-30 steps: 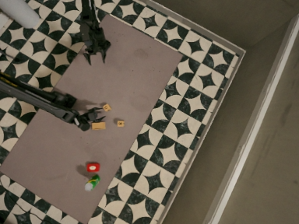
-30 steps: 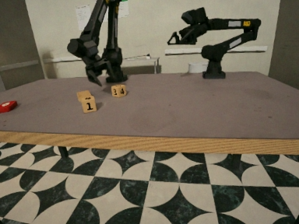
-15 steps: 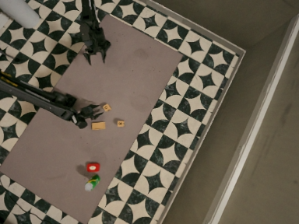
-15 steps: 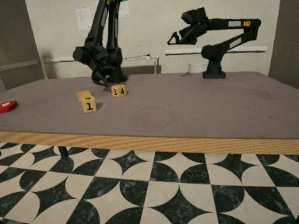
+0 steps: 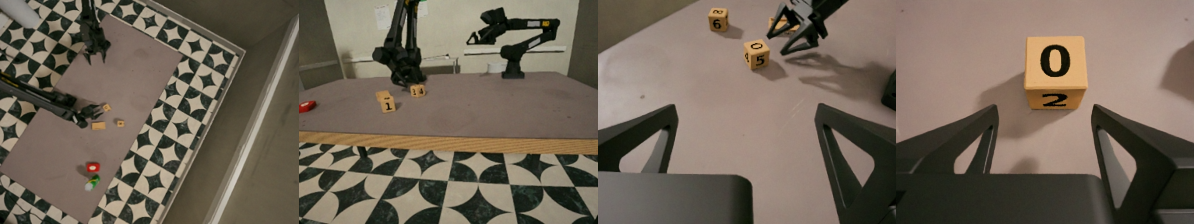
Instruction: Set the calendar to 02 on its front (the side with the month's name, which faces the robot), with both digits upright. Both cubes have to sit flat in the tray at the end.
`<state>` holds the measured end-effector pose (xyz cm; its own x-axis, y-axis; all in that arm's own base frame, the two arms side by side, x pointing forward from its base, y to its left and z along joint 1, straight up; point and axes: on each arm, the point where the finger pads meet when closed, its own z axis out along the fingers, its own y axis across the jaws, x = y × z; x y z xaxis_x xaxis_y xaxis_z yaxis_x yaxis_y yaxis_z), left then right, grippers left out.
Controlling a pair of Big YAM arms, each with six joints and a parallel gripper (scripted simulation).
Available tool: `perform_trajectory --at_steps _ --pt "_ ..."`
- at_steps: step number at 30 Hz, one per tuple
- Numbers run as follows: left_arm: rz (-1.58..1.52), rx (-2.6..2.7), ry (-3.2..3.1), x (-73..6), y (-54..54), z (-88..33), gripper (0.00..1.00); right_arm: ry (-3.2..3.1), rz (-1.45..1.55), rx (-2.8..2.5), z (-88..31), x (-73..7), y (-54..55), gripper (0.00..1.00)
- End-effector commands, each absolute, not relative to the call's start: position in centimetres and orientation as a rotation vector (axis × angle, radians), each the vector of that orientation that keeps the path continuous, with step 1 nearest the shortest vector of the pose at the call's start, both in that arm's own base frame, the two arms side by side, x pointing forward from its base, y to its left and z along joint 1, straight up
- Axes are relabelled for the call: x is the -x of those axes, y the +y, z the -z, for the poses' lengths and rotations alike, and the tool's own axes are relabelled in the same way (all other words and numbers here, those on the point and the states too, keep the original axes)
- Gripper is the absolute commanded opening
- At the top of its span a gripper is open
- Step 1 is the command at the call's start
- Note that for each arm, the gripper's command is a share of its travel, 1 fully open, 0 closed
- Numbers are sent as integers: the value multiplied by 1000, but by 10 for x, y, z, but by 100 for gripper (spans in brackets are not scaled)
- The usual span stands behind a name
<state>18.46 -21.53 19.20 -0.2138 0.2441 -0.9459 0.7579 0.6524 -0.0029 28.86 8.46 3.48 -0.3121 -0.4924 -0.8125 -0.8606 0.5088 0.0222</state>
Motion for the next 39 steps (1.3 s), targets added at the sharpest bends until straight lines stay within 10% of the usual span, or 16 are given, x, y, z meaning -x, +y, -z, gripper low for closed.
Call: perform_trajectory --at_steps 1,39 --pt "596 -788 1717 -188 -219 -226 100 1932 -569 1119 -46 -313 86 69" --pt "596 -788 1717 -188 -219 -226 100 1930 -573 1116 -20 -337 122 69"
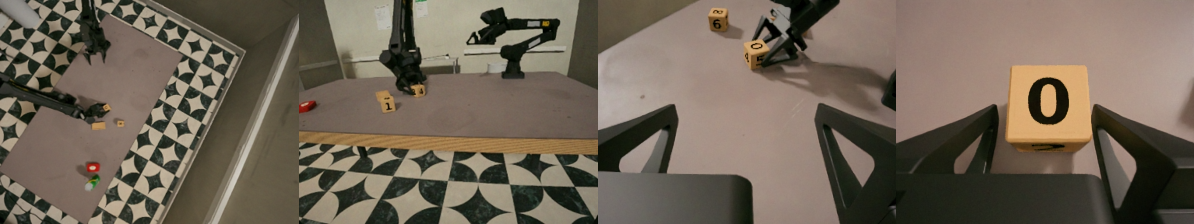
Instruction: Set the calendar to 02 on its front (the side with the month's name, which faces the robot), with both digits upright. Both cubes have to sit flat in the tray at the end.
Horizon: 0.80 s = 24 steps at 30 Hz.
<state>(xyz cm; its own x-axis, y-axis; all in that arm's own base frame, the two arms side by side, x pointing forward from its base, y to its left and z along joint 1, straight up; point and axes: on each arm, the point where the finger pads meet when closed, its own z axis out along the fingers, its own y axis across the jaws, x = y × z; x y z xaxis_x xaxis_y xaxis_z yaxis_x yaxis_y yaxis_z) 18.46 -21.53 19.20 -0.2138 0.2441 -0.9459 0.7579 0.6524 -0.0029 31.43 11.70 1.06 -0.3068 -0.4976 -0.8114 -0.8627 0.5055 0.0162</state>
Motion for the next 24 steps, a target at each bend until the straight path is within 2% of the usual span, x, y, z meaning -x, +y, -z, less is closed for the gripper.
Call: perform_trajectory --at_steps 1,7,8,10,11,15,16,18,19,24 --pt "596 -788 1717 -188 -219 -226 100 1929 -573 1116 -20 -337 122 69" --pt "596 -788 1717 -188 -219 -226 100 1929 -568 1113 -20 -337 119 69" --pt "596 -788 1717 -188 -219 -226 100 1929 -567 1114 -20 -337 119 61" --pt "596 -788 1717 -188 -219 -226 100 1933 -571 1113 -18 -328 119 61" --pt "596 -788 1717 -188 -219 -226 100 1933 -571 1113 -18 -328 119 57" --pt "596 -788 1717 -188 -219 -226 100 1926 -565 1114 -21 -328 119 57" --pt "596 -788 1717 -188 -219 -226 100 1926 -565 1114 -21 -328 119 53" --pt "596 -788 1717 -188 -219 -226 100 1921 -561 1115 -23 -328 119 53" --pt "596 -788 1717 -188 -219 -226 100 1921 -561 1115 -23 -328 119 48" --pt "596 -788 1717 -188 -219 -226 100 1921 -560 1115 -23 -326 119 44"
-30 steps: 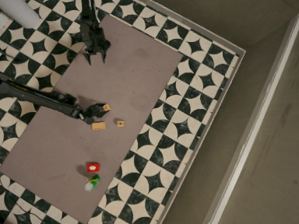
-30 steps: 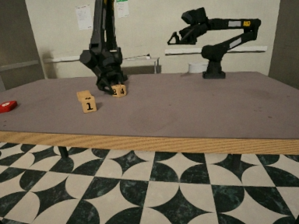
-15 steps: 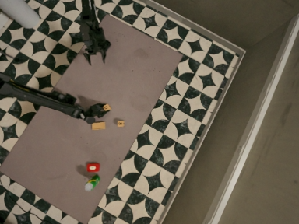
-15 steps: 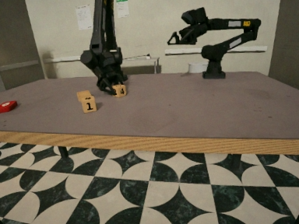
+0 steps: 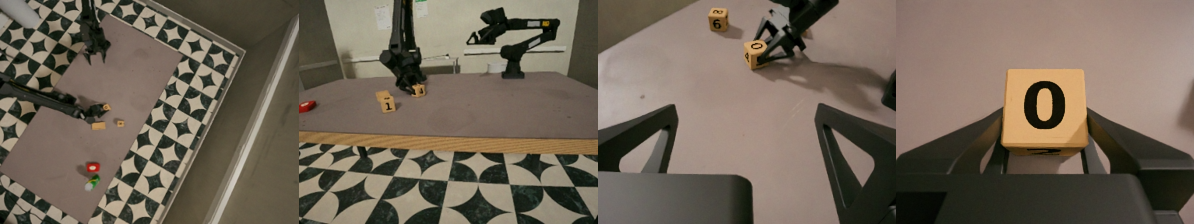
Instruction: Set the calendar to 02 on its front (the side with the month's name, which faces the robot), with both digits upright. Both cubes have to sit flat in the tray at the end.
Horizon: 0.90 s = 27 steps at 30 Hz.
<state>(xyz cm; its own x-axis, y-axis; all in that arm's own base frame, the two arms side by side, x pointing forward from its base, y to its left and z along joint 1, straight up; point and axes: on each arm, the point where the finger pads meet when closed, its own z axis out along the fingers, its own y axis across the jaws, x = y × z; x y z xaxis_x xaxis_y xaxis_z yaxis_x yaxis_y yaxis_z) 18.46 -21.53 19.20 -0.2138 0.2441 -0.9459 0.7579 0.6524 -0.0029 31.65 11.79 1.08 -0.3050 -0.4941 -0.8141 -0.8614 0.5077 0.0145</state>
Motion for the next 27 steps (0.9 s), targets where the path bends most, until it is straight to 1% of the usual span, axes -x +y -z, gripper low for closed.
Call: perform_trajectory --at_steps 1,3,4,6,8,9,12,13,21,27 --pt "596 -788 1717 -188 -219 -226 100 1921 -560 1115 -23 -326 119 43" --pt "596 -788 1717 -188 -219 -226 100 1920 -560 1115 -23 -325 119 40" --pt "596 -788 1717 -188 -219 -226 100 1920 -560 1115 -23 -325 119 28" --pt "596 -788 1717 -188 -219 -226 100 1920 -560 1115 -23 -325 119 28" --pt "596 -788 1717 -188 -219 -226 100 1922 -561 1114 -22 -323 119 6" --pt "596 -788 1717 -188 -219 -226 100 1922 -561 1114 -22 -323 119 0" --pt "596 -788 1717 -188 -219 -226 100 1935 -571 1113 -25 -324 119 34" --pt "596 -788 1717 -188 -219 -226 100 1928 -566 1114 -30 -328 119 40" --pt "596 -788 1717 -188 -219 -226 100 1925 -564 1116 -82 -326 118 40" --pt "596 -788 1717 -188 -219 -226 100 1931 -574 1120 -61 -322 121 40"
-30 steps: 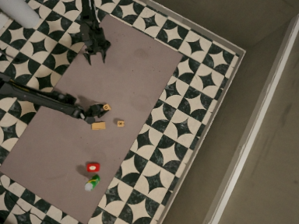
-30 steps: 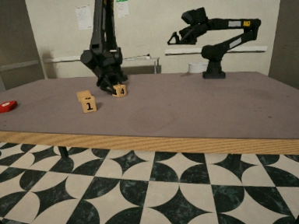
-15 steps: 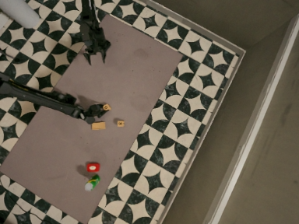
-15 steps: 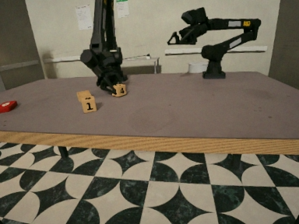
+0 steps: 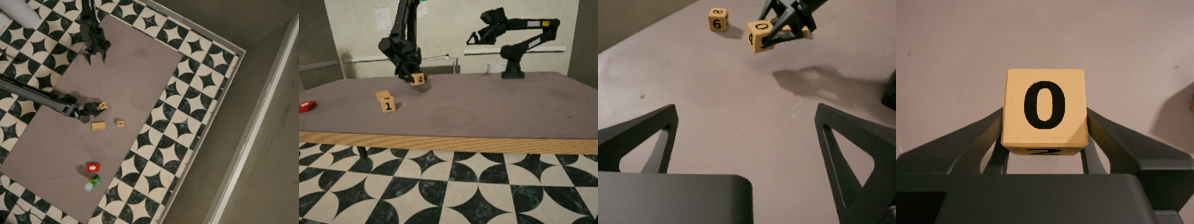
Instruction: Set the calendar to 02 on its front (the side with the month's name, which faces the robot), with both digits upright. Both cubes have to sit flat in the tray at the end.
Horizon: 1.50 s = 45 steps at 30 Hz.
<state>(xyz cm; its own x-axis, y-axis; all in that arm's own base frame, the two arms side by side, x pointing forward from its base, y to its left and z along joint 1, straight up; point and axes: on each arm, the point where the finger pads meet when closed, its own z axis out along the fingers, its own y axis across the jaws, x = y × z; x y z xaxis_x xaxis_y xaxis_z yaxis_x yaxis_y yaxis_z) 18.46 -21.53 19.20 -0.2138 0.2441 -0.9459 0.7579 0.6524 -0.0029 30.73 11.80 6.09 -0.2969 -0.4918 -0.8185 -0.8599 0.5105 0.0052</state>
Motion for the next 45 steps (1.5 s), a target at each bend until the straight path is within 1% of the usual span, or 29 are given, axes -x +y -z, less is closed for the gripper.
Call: perform_trajectory --at_steps 1,7,15,22,26,28,30,31,38,42,45 --pt "596 -788 1717 -188 -219 -226 100 1932 -577 1120 -56 -322 122 40" --pt "596 -788 1717 -188 -219 -226 100 1963 -601 1108 -27 -311 123 40" --pt "596 -788 1717 -188 -219 -226 100 1925 -575 1124 -37 -330 124 40" --pt "596 -788 1717 -188 -219 -226 100 2104 -580 1221 -30 -351 152 40" --pt "596 -788 1717 -188 -219 -226 100 2276 -406 1443 -33 -367 179 40" --pt "596 -788 1717 -188 -219 -226 100 2404 -318 1464 -35 -368 173 40" --pt "596 -788 1717 -188 -219 -226 100 2404 -318 1464 -35 -368 173 40" --pt "596 -788 1717 -188 -219 -226 100 2470 -268 1471 -38 -368 164 40" --pt "596 -788 1717 -188 -219 -226 100 2597 150 1877 -37 -353 147 40" --pt "596 -788 1717 -188 -219 -226 100 2578 442 2151 -38 -344 139 40" --pt "596 -788 1717 -188 -219 -226 100 2533 603 2324 -34 -334 133 40"
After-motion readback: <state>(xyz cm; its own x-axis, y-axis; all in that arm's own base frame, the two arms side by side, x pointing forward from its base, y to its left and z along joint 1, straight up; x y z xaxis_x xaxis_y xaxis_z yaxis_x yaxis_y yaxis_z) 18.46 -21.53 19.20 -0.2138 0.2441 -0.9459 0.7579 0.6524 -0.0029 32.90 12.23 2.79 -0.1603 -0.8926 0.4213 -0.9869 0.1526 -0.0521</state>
